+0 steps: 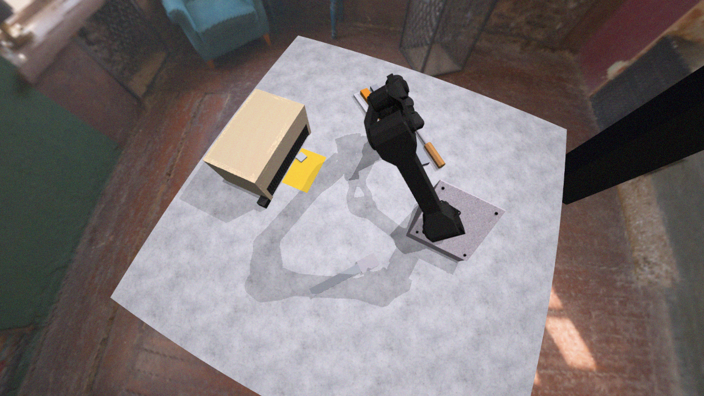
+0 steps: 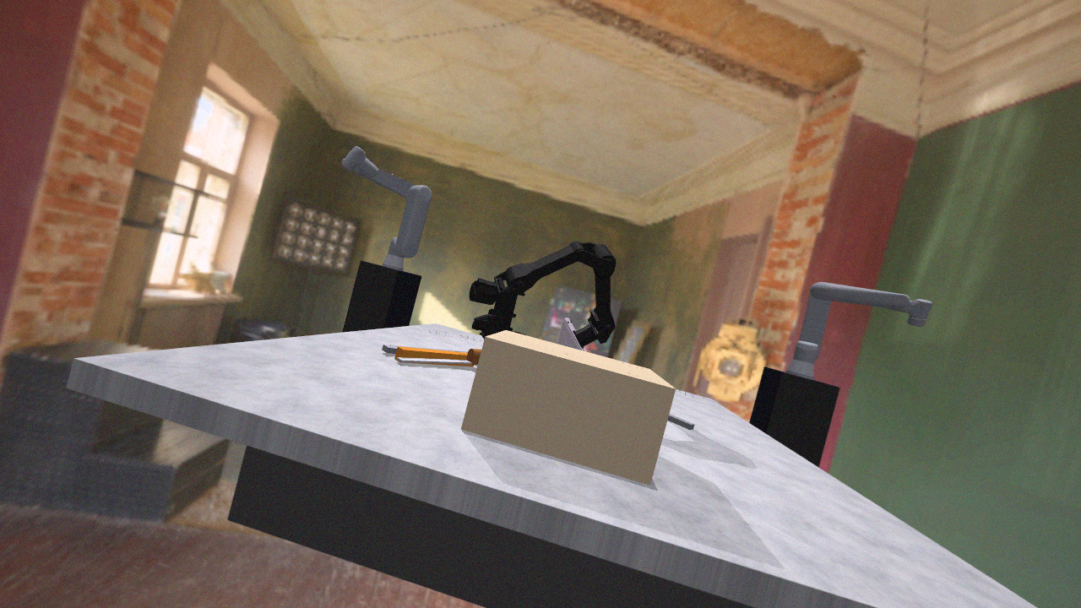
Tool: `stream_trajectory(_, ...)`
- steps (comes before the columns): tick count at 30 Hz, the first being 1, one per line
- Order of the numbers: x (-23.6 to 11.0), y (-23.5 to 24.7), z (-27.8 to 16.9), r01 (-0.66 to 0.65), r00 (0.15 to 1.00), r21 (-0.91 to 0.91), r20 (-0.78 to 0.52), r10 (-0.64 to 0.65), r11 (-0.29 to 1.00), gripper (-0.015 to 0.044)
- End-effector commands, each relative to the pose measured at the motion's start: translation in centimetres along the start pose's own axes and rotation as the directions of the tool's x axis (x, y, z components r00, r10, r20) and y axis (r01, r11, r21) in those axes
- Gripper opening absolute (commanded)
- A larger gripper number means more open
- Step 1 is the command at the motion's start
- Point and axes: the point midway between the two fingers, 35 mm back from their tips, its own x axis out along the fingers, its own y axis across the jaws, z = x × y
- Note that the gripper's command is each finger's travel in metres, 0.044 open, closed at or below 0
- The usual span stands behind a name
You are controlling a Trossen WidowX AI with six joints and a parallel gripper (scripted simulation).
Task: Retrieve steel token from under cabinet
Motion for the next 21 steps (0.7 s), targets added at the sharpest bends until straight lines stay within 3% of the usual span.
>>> stream_trajectory(1, -0.5, -0.7, 0.9, 0.01, 1.0, -0.001, 0.02, -0.01, 1.0, 0.0)
stream_trajectory(21, -0.6, -1.5, 2.0, 0.011, 1.0, -0.001, 0.021, -0.011, 1.0, 0.0)
